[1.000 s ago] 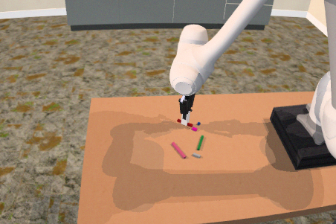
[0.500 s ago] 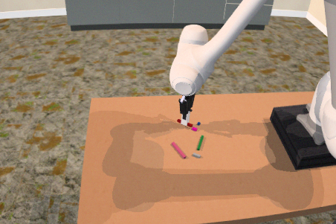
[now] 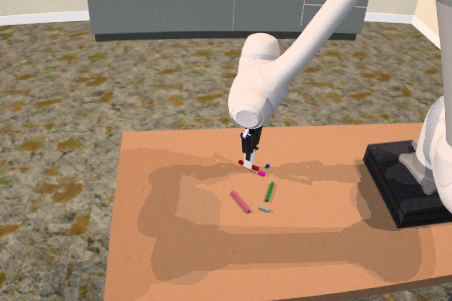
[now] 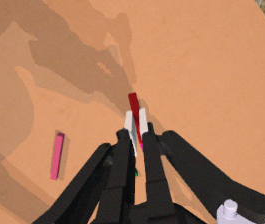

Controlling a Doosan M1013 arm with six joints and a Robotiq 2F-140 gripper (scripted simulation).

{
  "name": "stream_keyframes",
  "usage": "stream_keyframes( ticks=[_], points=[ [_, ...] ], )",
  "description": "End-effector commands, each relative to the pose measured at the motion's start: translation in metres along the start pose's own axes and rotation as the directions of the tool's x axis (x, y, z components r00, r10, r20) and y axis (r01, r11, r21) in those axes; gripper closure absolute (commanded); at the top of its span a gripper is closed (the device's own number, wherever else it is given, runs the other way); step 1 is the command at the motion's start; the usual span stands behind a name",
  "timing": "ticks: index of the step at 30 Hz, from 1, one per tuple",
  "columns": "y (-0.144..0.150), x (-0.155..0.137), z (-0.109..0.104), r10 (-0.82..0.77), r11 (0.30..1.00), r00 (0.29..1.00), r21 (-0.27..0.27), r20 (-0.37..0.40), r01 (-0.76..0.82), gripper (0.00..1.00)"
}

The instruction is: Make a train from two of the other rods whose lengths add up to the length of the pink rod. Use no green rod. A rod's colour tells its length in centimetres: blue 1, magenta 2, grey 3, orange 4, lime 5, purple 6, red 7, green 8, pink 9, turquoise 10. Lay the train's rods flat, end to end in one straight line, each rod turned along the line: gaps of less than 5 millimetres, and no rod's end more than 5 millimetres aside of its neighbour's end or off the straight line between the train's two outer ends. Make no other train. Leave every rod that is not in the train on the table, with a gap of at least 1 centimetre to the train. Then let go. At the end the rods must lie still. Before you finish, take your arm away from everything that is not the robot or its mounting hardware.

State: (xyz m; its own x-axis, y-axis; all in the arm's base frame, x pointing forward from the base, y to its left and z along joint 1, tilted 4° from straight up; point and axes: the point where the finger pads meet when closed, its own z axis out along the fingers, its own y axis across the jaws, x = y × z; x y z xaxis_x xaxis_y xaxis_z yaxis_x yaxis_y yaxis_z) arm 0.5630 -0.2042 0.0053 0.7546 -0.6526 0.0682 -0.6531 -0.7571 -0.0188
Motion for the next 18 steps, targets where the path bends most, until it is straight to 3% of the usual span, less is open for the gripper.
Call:
stream_keyframes(
  ticks=[1,18],
  points=[
    [0.0009,-0.0012,0.0035,0.003,1.0,1.0,0.002,0.005,-0.003,0.97],
    [0.0009,-0.0013,0.0103,0.003,1.0,1.0,0.002,0.005,-0.003,0.97]
  ],
)
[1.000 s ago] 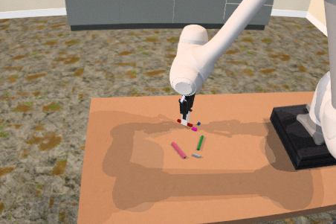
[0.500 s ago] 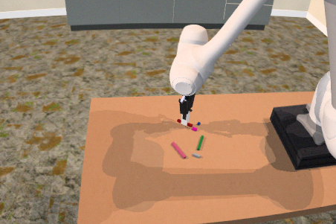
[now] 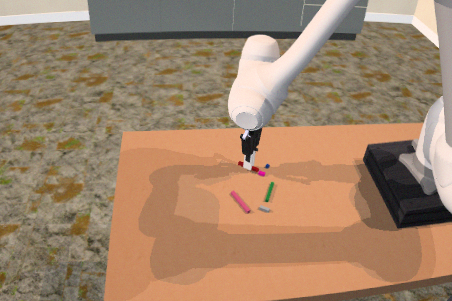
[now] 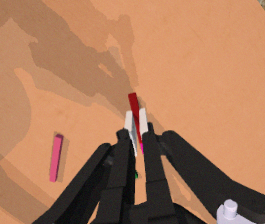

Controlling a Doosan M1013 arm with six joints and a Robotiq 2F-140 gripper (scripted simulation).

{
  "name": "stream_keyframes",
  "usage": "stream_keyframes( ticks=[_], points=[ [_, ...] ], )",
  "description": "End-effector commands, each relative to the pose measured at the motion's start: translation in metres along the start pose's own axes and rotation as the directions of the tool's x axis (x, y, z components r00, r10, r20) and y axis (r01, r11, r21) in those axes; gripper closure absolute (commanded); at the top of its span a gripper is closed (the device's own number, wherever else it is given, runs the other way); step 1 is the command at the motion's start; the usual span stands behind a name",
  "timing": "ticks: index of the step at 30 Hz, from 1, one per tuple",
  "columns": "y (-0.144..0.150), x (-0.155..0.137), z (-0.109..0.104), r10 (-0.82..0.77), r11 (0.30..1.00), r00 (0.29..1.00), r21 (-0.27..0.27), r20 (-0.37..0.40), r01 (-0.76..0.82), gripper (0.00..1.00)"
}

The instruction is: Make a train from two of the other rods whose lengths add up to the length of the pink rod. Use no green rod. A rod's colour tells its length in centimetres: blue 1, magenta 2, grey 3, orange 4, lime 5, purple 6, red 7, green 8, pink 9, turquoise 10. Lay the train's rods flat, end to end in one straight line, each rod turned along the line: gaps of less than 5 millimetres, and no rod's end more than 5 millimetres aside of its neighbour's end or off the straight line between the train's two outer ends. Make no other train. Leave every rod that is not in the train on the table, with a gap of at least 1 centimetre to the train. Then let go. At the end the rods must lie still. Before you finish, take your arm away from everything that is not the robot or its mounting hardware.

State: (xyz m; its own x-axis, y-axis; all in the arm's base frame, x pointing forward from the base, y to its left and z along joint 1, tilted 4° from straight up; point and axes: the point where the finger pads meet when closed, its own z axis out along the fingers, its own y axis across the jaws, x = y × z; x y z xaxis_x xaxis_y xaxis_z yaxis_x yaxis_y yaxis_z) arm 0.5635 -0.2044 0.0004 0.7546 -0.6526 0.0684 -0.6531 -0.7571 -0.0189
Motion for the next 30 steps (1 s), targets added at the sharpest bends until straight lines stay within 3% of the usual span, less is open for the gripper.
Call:
stream_keyframes(
  ticks=[1,30],
  points=[
    [0.0009,-0.0014,0.0053,0.003,1.0,1.0,0.002,0.005,-0.003,0.97],
    [0.0009,-0.0014,0.0103,0.003,1.0,1.0,0.002,0.005,-0.003,0.97]
  ],
)
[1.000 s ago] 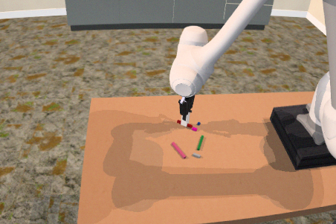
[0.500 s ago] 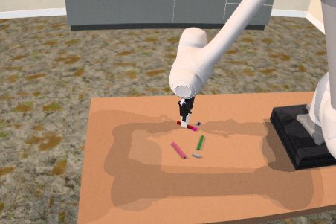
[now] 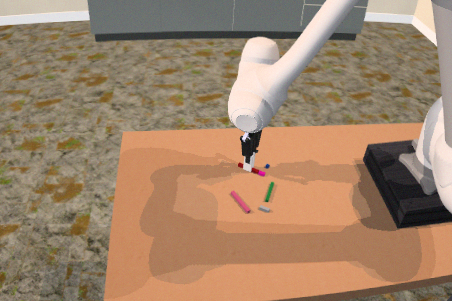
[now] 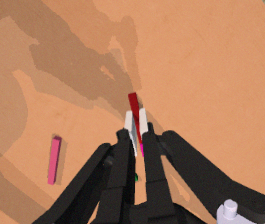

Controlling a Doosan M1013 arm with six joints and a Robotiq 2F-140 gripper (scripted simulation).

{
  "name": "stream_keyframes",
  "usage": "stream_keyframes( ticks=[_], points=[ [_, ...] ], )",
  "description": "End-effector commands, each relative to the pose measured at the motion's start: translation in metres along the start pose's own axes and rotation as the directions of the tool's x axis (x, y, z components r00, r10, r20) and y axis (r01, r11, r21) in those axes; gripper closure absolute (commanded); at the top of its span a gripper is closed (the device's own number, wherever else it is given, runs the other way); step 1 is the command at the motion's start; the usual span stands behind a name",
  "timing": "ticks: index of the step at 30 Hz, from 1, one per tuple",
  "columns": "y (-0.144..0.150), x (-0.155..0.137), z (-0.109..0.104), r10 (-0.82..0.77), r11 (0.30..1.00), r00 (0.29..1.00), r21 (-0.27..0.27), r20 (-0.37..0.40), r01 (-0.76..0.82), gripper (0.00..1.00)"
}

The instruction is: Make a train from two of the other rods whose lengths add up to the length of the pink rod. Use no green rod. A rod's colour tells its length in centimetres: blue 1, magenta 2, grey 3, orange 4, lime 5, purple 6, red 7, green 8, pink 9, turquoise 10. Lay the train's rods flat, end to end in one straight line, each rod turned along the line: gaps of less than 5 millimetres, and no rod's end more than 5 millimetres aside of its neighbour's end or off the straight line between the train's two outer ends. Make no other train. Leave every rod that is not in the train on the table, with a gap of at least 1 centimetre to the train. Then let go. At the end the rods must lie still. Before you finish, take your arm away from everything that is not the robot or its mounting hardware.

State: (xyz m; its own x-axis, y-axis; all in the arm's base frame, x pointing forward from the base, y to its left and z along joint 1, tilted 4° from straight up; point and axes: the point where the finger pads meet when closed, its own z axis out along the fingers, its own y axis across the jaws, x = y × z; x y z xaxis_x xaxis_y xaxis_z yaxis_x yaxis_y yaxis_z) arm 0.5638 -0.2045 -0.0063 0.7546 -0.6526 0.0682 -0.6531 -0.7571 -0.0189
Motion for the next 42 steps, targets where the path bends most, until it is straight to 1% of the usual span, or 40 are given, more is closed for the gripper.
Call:
stream_keyframes(
  ticks=[1,16,17,19,20,24,25,27,28,30,31,42],
  points=[
    [0.0009,-0.0013,0.0035,0.003,1.0,1.0,0.002,0.005,-0.003,0.97],
    [0.0009,-0.0013,0.0035,0.003,1.0,1.0,0.002,0.005,-0.003,0.97],
    [0.0009,-0.0013,0.0035,0.003,1.0,1.0,0.002,0.005,-0.003,0.95],
    [0.0009,-0.0013,0.0035,0.003,1.0,1.0,0.002,0.005,-0.003,0.95],
    [0.0009,-0.0013,0.0035,0.003,1.0,1.0,0.002,0.005,-0.003,0.92],
    [0.0009,-0.0013,0.0035,0.003,1.0,1.0,0.002,0.005,-0.003,0.92],
    [0.0009,-0.0013,0.0035,0.003,1.0,1.0,0.002,0.005,-0.003,0.9],
    [0.0009,-0.0013,0.0035,0.003,1.0,1.0,0.002,0.005,-0.003,0.9],
    [0.0009,-0.0013,0.0035,0.003,1.0,1.0,0.002,0.005,-0.003,0.88],
    [0.0009,-0.0013,0.0035,0.003,1.0,1.0,0.002,0.005,-0.003,0.88],
    [0.0009,-0.0013,0.0035,0.003,1.0,1.0,0.002,0.005,-0.003,0.85],
    [0.0009,-0.0013,0.0035,0.003,1.0,1.0,0.002,0.005,-0.003,0.85]
  ],
)
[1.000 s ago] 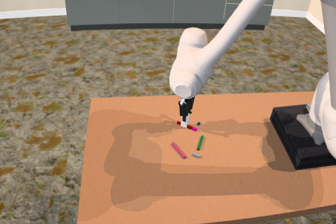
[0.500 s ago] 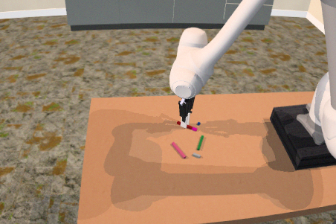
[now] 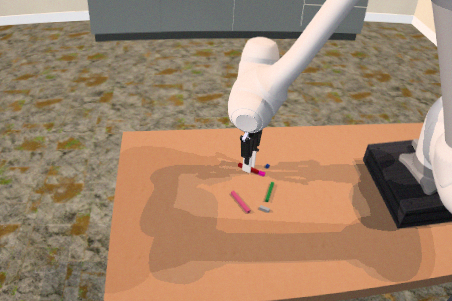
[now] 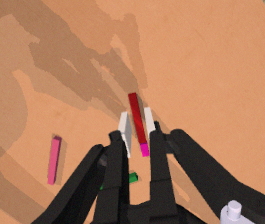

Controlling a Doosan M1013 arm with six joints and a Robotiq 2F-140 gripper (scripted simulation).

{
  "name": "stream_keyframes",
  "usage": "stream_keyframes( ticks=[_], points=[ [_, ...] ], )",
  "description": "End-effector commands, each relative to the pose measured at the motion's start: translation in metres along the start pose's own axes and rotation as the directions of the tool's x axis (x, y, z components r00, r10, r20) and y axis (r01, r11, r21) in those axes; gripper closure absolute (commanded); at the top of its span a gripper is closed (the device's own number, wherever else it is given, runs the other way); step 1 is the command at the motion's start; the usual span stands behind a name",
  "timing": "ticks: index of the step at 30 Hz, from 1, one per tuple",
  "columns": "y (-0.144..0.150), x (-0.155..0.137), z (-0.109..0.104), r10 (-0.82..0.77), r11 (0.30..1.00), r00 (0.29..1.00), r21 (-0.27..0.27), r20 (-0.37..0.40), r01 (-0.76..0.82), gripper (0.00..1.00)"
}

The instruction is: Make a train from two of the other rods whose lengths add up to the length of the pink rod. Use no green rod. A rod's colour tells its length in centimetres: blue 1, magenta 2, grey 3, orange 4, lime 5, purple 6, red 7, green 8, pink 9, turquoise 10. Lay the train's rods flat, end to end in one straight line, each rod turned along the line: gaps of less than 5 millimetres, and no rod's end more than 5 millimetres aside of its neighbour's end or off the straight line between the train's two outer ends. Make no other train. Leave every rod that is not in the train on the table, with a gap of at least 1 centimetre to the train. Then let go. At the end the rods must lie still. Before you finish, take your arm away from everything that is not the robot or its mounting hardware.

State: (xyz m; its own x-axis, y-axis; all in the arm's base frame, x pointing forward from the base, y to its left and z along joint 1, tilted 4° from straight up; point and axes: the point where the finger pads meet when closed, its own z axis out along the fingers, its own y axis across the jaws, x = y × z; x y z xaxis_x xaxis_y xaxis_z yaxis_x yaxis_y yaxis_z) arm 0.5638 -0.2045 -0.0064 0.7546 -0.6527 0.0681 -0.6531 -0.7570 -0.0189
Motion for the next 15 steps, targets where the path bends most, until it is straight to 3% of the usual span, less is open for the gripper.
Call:
stream_keyframes(
  ticks=[1,15],
  points=[
    [0.001,-0.001,0.003,0.003,1.0,1.0,0.002,0.005,-0.003,0.85],
    [0.001,-0.001,-0.034,0.003,1.0,1.0,0.002,0.005,-0.003,0.85]
  ],
)
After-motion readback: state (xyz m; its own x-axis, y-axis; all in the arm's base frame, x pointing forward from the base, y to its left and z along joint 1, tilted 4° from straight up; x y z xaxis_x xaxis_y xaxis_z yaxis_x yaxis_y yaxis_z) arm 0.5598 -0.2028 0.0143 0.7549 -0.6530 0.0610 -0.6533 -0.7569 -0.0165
